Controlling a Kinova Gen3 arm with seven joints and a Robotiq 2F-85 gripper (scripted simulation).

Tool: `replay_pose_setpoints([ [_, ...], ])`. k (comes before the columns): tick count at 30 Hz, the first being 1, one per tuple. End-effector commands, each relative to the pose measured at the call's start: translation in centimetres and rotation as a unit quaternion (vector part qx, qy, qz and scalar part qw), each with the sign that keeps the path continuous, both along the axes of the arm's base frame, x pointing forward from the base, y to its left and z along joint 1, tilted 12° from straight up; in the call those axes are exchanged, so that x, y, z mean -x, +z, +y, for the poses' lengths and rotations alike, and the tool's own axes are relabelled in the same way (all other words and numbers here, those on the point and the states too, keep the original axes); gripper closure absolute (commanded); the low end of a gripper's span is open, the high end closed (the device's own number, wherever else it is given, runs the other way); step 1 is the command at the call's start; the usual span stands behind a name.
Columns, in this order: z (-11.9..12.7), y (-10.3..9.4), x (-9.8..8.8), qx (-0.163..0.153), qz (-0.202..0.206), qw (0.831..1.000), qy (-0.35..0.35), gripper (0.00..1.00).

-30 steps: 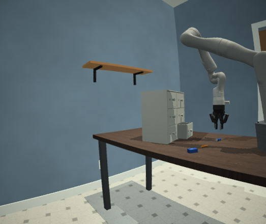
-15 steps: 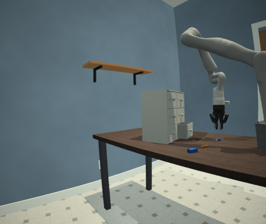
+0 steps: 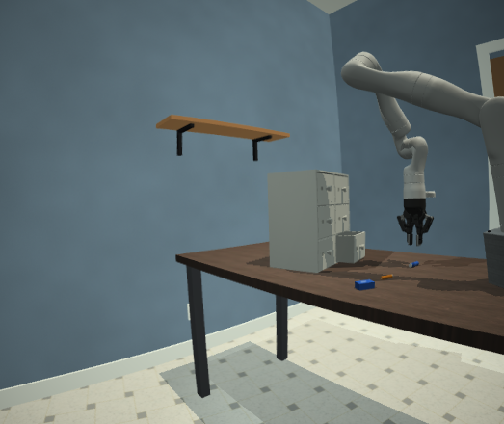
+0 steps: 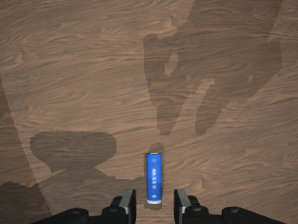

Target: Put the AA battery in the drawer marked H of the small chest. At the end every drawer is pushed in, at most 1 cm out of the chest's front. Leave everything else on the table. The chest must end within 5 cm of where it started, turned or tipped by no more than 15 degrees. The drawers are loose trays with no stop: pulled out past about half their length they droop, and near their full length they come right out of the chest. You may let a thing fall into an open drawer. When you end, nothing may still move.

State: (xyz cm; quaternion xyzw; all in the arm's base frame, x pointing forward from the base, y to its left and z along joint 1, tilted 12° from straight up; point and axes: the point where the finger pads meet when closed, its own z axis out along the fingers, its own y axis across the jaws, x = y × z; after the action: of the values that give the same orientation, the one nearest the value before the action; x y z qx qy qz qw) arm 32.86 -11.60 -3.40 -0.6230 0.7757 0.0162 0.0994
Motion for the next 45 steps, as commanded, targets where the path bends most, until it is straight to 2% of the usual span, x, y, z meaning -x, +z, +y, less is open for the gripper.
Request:
replay_pose_setpoints([
  [1,0.0,0.0,0.0,0.0,-0.001,1.0,0.0,0.71],
  [11,0.1,-0.6,-0.1,0.0,-0.001,1.0,0.0,0.71],
  [32,0.7,-4.7,-0.7,0.0,-0.001,1.0,0.0,0.71],
  [45,0.7,-5.1,-0.7,0.0,-0.001,1.0,0.0,0.71],
])
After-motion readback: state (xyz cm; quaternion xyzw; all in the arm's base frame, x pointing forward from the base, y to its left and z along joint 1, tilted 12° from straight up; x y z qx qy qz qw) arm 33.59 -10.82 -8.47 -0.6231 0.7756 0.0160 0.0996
